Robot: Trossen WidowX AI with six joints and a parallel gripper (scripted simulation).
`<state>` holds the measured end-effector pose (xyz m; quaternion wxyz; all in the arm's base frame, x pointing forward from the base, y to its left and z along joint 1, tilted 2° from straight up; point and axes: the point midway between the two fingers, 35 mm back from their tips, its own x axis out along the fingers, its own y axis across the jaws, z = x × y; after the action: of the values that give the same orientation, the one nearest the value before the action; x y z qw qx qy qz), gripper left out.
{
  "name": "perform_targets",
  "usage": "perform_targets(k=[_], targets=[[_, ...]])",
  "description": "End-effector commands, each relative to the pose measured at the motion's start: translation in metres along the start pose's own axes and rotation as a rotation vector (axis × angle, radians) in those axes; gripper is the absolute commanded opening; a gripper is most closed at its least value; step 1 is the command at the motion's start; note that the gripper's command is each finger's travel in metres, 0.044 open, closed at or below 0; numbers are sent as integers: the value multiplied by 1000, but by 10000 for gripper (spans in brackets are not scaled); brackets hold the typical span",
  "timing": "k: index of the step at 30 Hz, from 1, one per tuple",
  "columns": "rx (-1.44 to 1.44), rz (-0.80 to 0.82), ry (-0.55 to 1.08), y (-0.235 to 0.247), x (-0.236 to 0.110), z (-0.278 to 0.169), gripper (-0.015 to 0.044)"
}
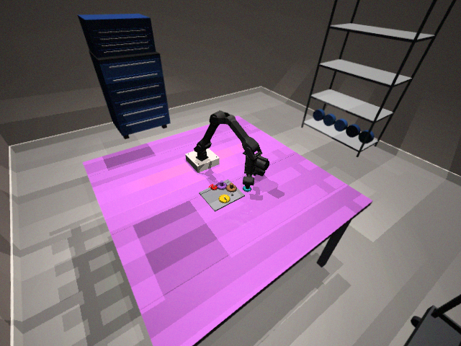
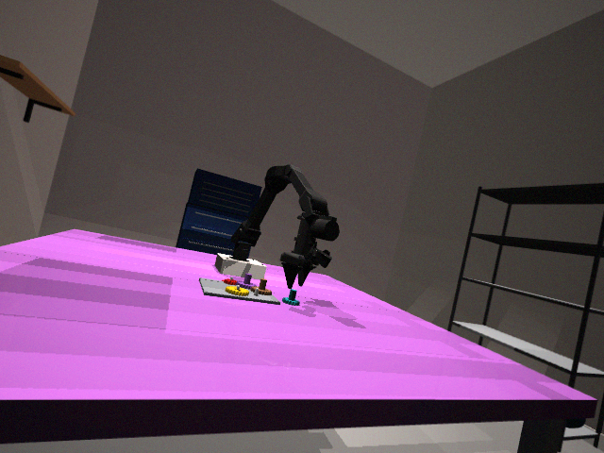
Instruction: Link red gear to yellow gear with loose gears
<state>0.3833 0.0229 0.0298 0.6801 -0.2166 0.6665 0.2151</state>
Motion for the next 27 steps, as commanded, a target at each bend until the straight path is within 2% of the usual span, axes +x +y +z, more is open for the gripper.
perform_targets(k=[1, 17, 27], targets=[[4, 7, 7, 2, 10, -2, 440], [4, 7, 7, 2, 21, -3, 440], [4, 7, 7, 2, 21, -3, 177]])
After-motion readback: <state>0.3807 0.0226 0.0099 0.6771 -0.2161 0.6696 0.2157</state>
